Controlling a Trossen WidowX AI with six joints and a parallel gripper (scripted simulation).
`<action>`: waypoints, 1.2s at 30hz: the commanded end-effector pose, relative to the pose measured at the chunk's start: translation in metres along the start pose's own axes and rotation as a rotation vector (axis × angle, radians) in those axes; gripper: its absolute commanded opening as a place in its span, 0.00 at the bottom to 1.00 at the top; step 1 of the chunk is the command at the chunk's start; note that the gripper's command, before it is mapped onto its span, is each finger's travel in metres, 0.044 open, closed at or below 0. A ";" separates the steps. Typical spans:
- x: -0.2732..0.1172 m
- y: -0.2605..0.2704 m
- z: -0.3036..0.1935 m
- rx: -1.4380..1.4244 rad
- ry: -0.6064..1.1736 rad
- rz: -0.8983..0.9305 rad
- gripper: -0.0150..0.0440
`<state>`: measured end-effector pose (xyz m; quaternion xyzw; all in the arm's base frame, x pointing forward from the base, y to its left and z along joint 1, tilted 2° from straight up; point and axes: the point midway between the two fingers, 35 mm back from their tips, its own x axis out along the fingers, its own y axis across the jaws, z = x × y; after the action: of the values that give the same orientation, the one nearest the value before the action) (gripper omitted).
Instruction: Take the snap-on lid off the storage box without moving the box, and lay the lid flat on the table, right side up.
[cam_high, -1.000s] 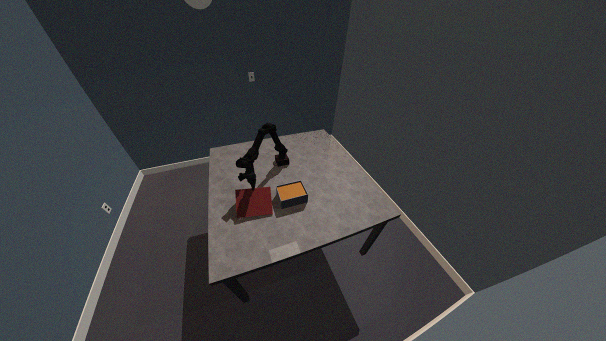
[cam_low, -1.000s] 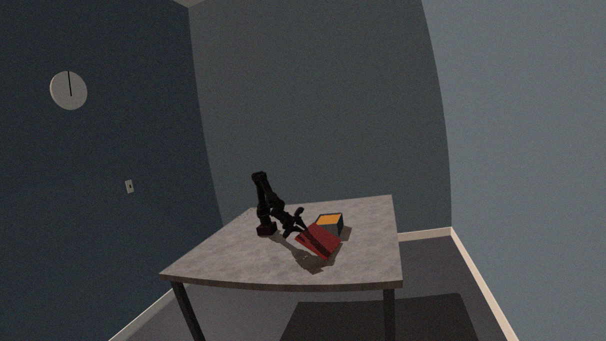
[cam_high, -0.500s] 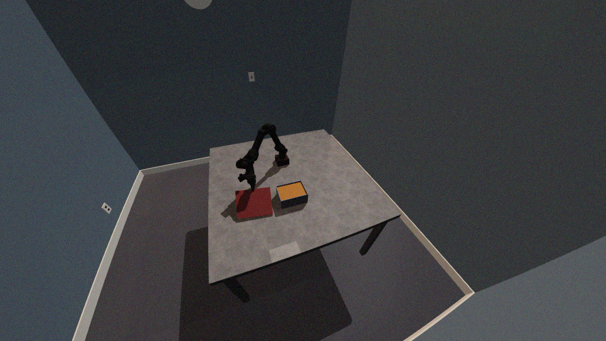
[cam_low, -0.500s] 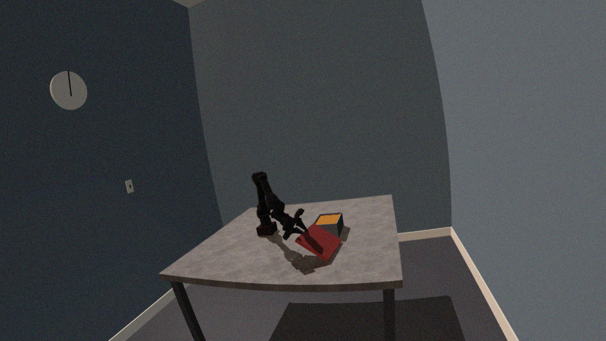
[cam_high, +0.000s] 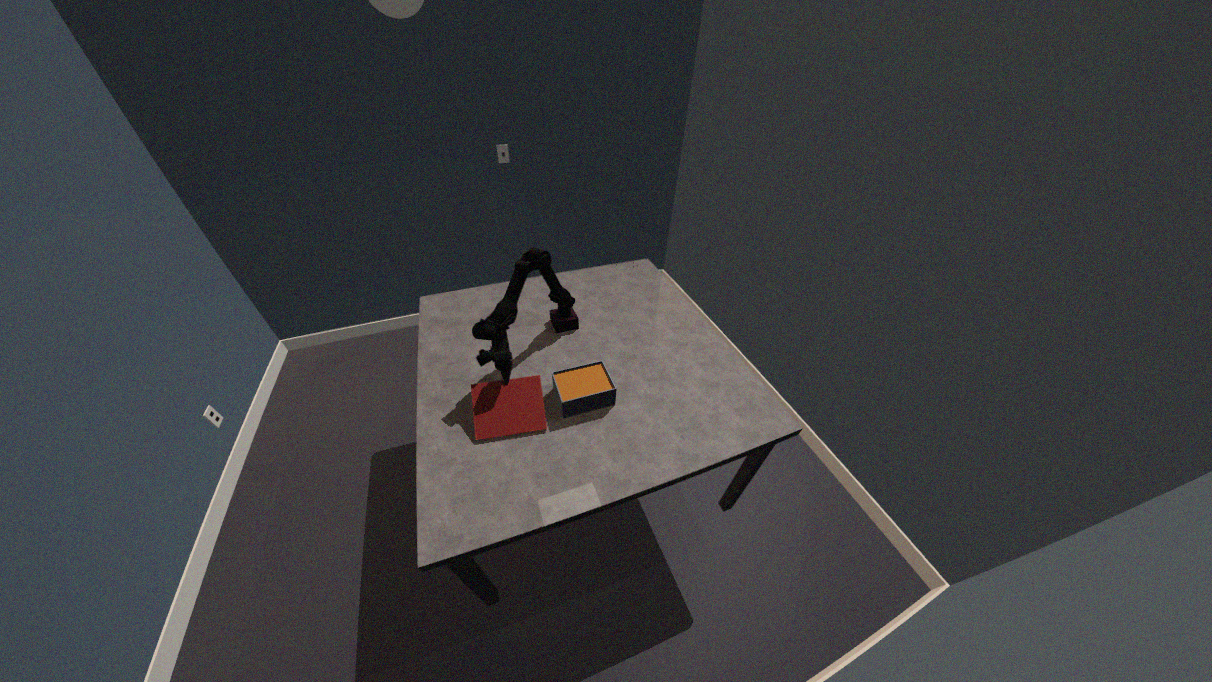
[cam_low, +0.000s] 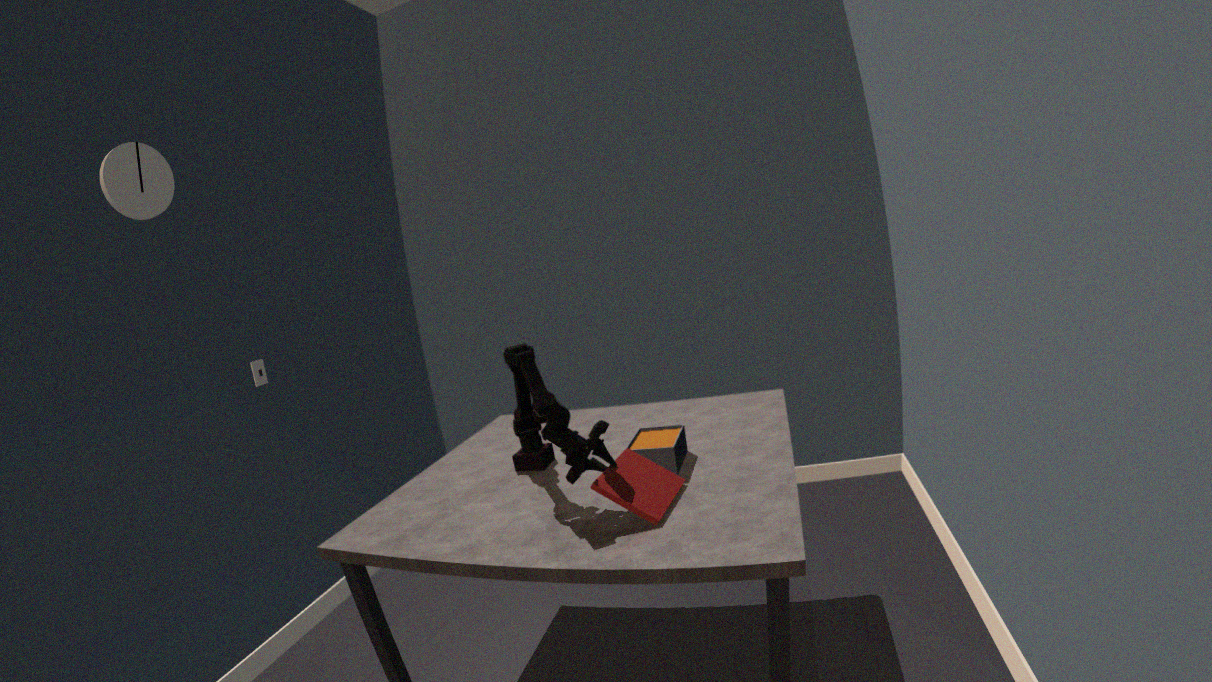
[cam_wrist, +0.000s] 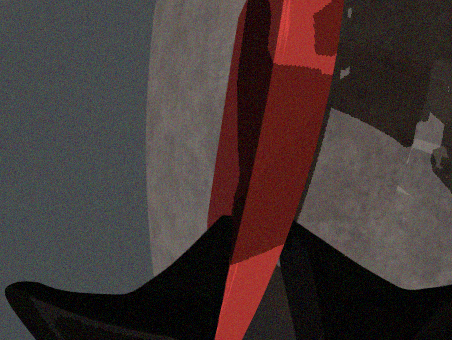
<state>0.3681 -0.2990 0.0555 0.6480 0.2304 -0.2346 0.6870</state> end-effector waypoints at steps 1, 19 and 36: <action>0.016 -0.021 -0.014 0.019 0.037 -0.047 0.25; 0.024 -0.033 -0.014 0.019 0.037 -0.047 0.25; 0.027 -0.036 -0.014 0.019 0.037 -0.047 0.25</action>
<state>0.3676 -0.2948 0.0252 0.6516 0.2401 -0.2343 0.6803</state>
